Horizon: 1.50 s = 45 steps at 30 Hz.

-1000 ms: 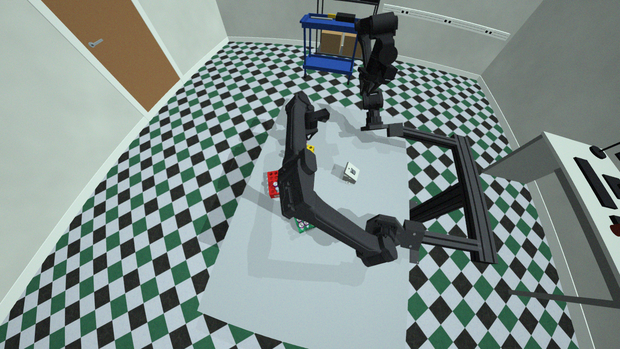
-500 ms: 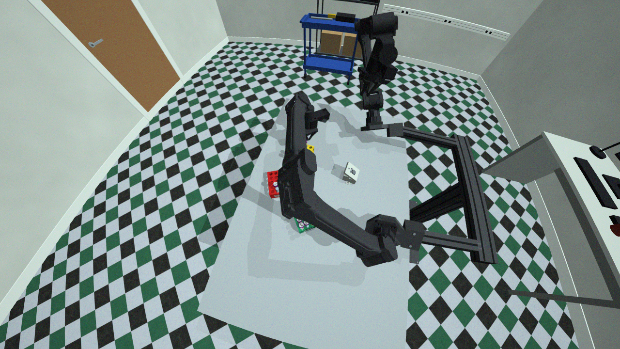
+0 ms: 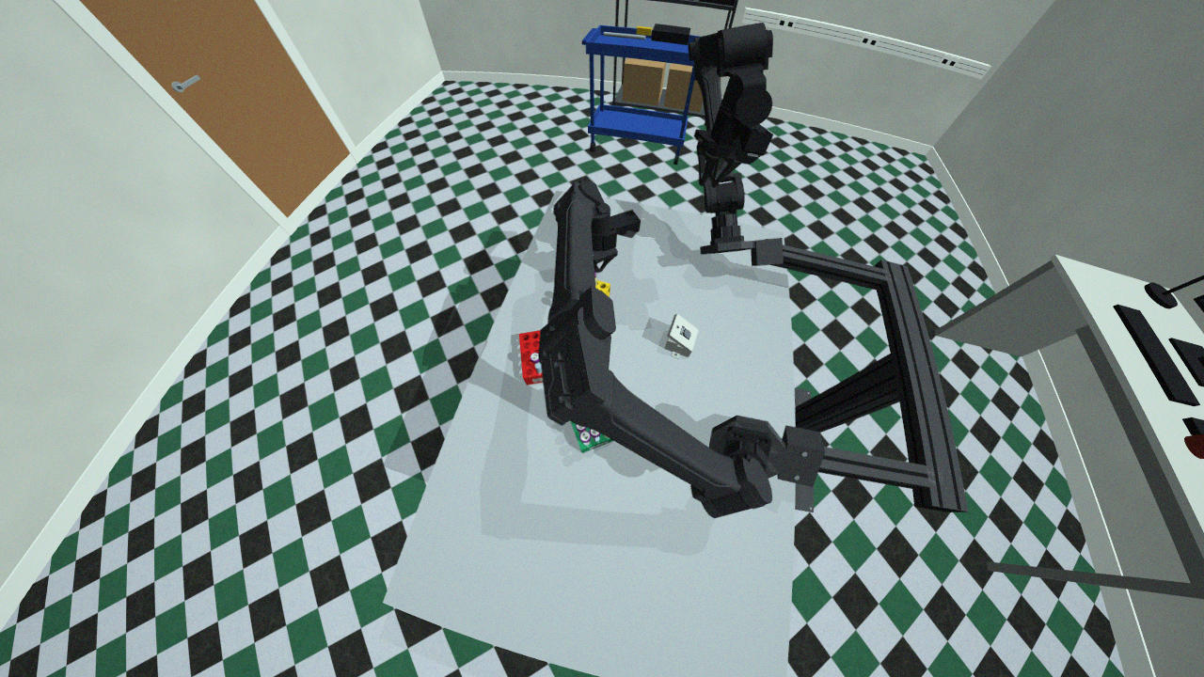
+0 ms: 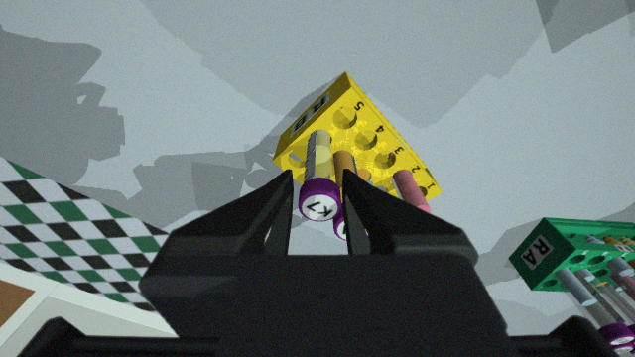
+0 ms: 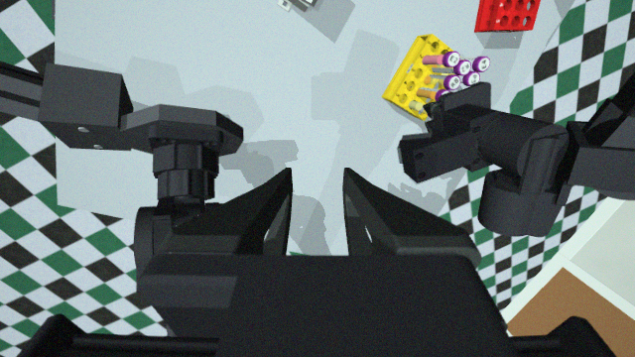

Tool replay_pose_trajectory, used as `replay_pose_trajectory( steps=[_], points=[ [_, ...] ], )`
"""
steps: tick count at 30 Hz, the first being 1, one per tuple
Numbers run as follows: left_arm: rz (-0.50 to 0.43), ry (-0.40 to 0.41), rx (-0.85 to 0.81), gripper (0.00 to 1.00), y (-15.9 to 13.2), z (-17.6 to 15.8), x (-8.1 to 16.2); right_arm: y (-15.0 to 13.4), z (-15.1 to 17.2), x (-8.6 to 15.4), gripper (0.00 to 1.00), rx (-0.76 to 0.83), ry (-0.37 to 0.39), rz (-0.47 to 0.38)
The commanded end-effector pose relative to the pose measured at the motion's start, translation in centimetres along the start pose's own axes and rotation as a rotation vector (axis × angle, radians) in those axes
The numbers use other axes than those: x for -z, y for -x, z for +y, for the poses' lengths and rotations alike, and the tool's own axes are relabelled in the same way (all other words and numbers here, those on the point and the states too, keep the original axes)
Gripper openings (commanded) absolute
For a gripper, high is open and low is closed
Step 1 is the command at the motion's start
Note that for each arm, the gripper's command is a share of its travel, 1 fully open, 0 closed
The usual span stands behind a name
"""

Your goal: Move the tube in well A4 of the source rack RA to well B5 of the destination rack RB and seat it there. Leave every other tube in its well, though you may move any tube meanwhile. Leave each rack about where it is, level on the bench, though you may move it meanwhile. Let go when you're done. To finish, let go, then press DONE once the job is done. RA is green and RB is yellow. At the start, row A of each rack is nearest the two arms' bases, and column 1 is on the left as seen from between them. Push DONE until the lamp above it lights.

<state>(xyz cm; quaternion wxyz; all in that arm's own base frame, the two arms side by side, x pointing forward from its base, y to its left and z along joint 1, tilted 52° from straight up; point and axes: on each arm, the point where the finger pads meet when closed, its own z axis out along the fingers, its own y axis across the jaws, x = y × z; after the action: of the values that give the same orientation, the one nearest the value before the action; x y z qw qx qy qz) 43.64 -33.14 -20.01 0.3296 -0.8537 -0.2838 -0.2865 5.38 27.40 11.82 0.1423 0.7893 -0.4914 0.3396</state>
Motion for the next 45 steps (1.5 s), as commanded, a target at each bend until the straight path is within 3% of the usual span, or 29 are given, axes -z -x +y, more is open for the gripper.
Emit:
replay_pose_trajectory(
  steps=[1,16,18,21,32,39,45],
  points=[
    [-0.008,-0.025,0.000,0.30,0.1,0.0,-2.3,0.5,-0.6,1.1,0.30,-0.011,-0.009,-0.029],
    [-0.008,-0.025,0.000,0.30,0.1,0.0,-2.3,0.5,-0.6,1.1,0.30,-0.011,-0.009,-0.029],
    [-0.013,-0.014,0.031,0.30,-0.7,0.9,-0.7,0.5,-0.6,1.1,0.30,-0.011,-0.009,-0.029],
    [0.004,0.017,0.003,0.30,0.9,1.2,2.0,0.5,-0.6,1.1,0.30,-0.011,-0.009,-0.029],
    [0.003,0.018,0.004,0.30,1.2,1.2,4.5,0.5,-0.6,1.1,0.30,-0.011,-0.009,-0.029],
    [-0.003,0.048,0.031,0.30,-0.8,1.4,8.2,0.5,-0.6,1.1,0.30,-0.011,-0.009,-0.029],
    [-0.005,0.043,0.032,0.30,-1.1,1.4,9.0,0.5,-0.6,1.1,0.30,-0.011,-0.009,-0.029]
  ],
)
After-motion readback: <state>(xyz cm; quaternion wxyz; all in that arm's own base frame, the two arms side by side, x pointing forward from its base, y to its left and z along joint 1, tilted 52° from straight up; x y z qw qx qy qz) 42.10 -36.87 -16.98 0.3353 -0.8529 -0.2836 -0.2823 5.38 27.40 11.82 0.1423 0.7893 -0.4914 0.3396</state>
